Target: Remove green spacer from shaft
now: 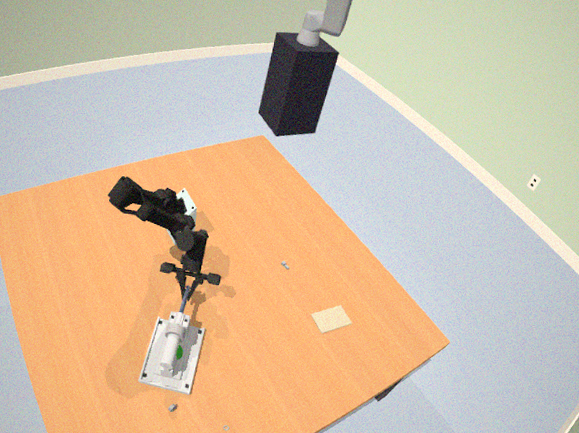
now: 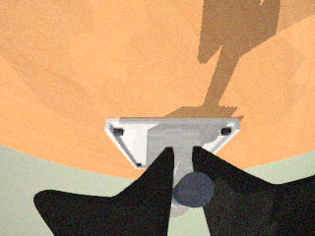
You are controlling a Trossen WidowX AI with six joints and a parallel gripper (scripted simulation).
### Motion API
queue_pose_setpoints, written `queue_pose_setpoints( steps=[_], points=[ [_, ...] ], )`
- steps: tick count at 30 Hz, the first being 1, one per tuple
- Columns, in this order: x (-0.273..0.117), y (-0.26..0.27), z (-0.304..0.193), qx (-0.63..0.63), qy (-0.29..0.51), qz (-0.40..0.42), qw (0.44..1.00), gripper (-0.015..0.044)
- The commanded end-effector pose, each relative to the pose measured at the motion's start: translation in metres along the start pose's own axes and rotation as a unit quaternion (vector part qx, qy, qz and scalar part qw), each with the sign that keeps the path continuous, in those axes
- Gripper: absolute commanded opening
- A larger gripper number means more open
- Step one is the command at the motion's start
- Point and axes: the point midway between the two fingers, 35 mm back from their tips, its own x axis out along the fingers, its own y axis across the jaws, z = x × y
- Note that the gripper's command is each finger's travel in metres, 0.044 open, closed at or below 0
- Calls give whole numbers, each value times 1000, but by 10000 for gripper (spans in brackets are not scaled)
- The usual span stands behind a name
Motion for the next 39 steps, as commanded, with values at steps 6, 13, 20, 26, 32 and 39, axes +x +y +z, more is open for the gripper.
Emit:
queue_pose_setpoints(
  steps=[6,13,20,26,32,39],
  points=[
    [0,-1,-2,6,4,0,1000,0],
    [0,-1,-3,6,4,0,1000,0],
    [1,-1,-3,6,4,0,1000,0],
    [1,-1,-4,6,4,0,1000,0],
    [2,-1,-4,6,4,0,1000,0],
    [2,-1,-5,6,4,0,1000,0]
  ],
)
